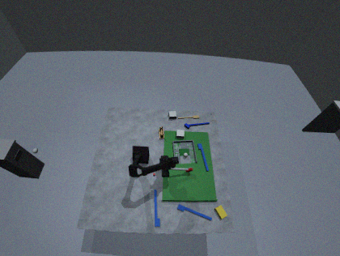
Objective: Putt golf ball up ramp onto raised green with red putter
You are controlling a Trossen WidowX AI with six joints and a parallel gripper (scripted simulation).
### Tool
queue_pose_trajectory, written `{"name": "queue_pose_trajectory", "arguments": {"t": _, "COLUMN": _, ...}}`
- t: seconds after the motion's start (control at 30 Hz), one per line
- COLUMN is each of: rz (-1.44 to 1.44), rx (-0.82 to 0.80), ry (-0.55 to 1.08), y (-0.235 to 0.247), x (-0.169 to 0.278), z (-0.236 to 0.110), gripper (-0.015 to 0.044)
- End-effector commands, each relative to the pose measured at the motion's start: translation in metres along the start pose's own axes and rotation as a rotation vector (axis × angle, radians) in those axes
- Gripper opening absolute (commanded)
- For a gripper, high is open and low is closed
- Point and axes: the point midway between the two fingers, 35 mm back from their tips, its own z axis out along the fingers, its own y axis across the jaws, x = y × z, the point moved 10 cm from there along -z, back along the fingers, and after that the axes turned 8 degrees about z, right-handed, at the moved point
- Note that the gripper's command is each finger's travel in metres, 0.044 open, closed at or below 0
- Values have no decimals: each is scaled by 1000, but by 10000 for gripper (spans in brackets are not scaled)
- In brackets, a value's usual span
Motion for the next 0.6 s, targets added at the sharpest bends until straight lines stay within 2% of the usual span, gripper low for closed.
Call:
{"name": "queue_pose_trajectory", "arguments": {"t": 0.0, "rz": 5, "rx": -3, "ry": -12, "y": 1, "x": -2, "z": -23, "gripper": 0}}
{"name": "queue_pose_trajectory", "arguments": {"t": 0.17, "rz": 5, "rx": -1, "ry": -11, "y": 1, "x": 0, "z": -43, "gripper": 0}}
{"name": "queue_pose_trajectory", "arguments": {"t": 0.57, "rz": 1, "rx": 2, "ry": -12, "y": 0, "x": 0, "z": -35, "gripper": 0}}
